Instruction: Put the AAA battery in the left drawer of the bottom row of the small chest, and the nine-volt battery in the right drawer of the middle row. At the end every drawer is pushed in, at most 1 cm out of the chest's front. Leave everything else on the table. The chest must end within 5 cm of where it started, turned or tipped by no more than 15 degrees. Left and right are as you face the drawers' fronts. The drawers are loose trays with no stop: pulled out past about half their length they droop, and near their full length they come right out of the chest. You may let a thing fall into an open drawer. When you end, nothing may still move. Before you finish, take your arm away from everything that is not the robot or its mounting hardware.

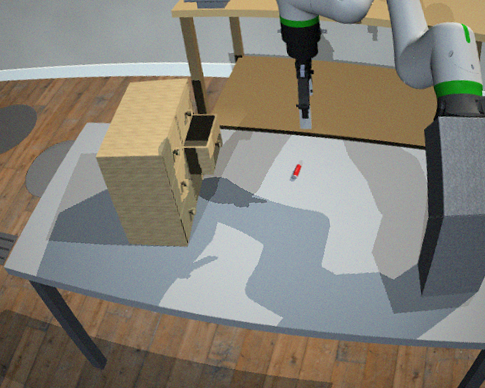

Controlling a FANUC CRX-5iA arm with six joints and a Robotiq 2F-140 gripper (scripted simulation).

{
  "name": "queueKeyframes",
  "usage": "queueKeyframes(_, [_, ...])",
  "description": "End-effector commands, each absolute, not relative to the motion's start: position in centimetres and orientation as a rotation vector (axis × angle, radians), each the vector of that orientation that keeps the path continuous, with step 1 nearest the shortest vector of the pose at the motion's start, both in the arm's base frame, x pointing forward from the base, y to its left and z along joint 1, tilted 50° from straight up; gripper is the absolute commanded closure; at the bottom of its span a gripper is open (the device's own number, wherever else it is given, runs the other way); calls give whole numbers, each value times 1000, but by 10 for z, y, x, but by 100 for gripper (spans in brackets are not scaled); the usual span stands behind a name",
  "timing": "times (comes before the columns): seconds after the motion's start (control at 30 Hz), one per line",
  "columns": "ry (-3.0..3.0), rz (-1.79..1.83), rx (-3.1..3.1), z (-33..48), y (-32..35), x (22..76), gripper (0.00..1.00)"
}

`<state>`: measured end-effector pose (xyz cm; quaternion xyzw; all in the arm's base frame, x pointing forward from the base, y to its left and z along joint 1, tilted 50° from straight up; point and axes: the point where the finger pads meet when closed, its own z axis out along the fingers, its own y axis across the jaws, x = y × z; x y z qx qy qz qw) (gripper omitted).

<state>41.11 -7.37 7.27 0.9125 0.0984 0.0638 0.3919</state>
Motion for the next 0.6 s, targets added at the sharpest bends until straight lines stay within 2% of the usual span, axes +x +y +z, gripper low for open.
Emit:
queueKeyframes(0.0, [257, 169, 2268, 79, -80, 410, 0])
queueKeyframes(0.3, [290, 150, 2299, 65, -77, 410, 0])
queueKeyframes(0.57, [508, 61, 2514, -24, -49, 402, 0])
